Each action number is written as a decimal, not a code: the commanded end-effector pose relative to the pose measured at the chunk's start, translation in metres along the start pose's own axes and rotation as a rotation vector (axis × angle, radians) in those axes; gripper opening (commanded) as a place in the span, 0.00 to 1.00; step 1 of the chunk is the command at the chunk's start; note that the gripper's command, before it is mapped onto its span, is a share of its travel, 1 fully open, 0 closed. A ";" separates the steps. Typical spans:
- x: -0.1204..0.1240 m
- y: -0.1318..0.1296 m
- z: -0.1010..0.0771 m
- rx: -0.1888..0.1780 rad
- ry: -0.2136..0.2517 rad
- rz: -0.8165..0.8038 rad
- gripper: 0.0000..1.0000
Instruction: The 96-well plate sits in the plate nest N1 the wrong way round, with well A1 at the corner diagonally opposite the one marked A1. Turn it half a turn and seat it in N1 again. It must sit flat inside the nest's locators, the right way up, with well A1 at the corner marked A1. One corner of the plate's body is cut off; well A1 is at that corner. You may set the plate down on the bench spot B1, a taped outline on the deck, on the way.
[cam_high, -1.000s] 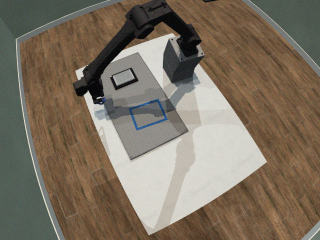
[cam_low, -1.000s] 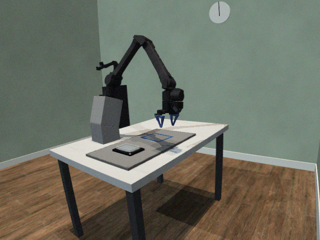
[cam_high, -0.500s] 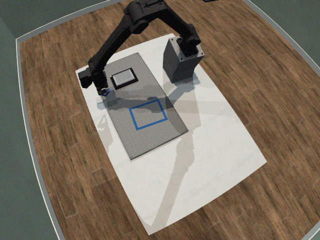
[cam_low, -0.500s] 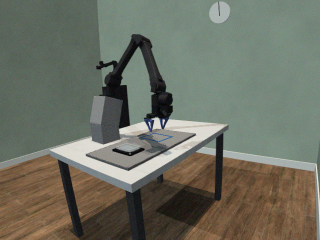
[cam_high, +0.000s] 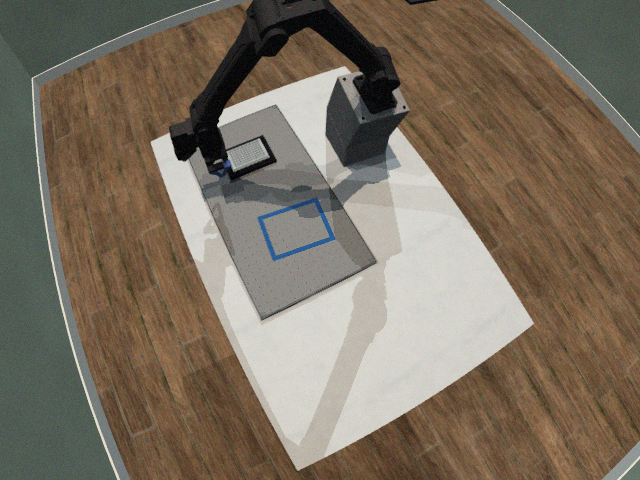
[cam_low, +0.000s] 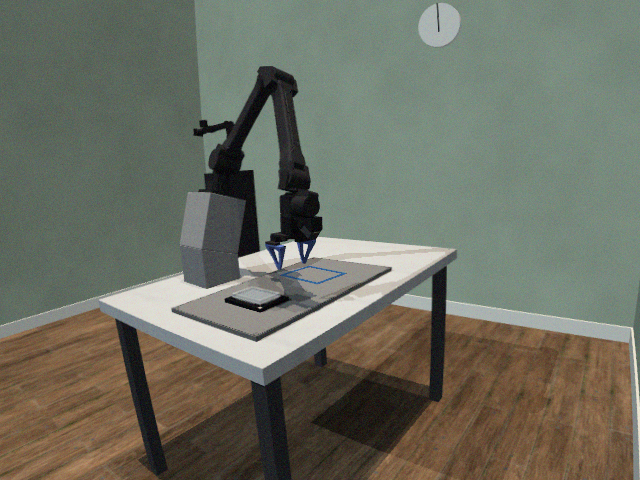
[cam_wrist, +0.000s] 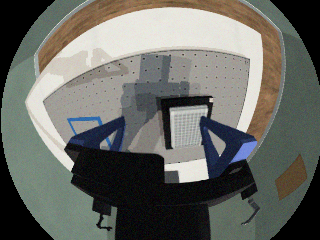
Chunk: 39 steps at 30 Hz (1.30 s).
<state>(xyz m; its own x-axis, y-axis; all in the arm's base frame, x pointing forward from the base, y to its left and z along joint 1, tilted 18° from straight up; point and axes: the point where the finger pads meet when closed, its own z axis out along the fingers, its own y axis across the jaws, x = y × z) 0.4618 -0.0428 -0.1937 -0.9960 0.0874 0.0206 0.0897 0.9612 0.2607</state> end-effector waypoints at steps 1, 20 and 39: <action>0.004 -0.018 -0.003 -0.013 -0.029 -0.035 1.00; 0.070 -0.064 0.007 -0.033 -0.050 -0.086 1.00; 0.087 -0.070 0.013 -0.033 -0.040 -0.087 1.00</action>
<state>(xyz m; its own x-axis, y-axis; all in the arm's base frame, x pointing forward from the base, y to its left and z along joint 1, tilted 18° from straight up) 0.3575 -0.0938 -0.2285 -0.9997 0.0210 -0.0109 0.0168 0.9528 0.3030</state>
